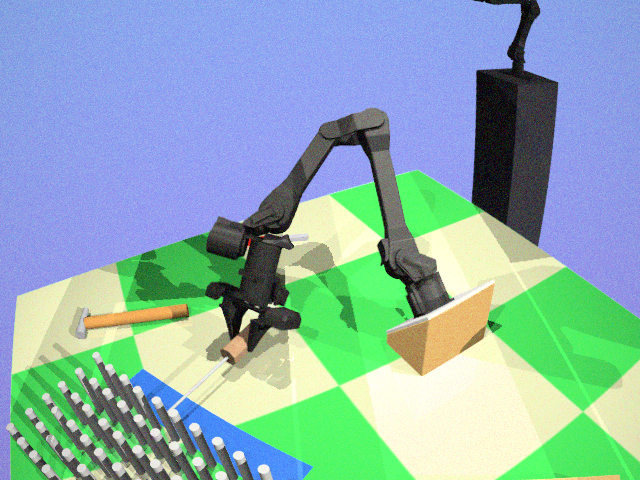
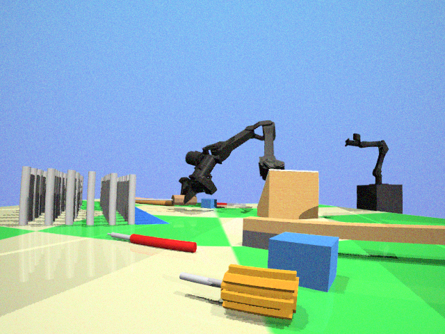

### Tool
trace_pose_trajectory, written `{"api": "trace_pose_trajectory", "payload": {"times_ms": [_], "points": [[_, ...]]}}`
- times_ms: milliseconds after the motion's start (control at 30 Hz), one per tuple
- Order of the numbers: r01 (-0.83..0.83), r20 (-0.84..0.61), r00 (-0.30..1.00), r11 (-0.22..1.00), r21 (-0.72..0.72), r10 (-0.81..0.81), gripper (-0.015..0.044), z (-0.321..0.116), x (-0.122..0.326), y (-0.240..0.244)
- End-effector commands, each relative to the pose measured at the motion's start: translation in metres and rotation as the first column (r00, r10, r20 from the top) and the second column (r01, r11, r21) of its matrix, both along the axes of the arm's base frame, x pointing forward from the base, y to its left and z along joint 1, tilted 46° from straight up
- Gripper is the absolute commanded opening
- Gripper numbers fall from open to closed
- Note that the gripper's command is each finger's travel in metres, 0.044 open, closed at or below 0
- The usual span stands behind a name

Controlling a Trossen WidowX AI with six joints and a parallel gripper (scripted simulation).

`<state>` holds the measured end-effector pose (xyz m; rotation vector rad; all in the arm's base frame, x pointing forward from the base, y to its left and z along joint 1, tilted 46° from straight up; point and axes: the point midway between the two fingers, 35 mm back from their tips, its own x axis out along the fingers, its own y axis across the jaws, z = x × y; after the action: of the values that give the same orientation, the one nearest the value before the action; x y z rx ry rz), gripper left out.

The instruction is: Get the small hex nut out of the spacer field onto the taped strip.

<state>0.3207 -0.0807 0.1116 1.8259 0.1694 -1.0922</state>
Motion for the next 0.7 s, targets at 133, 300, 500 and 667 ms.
{"api": "trace_pose_trajectory", "payload": {"times_ms": [133,300,500,667], "points": [[-0.01,-0.006,1.0,1.0,0.003,0.01,0.0,-0.004,0.004,0.004],[-0.009,-0.005,1.0,1.0,0.004,0.009,0.0,-0.005,0.007,0.005],[-0.006,-0.002,1.0,1.0,0.004,0.006,0.0,-0.005,0.011,0.006],[-0.006,-0.002,1.0,1.0,0.005,0.006,0.0,-0.006,0.013,0.007]]}}
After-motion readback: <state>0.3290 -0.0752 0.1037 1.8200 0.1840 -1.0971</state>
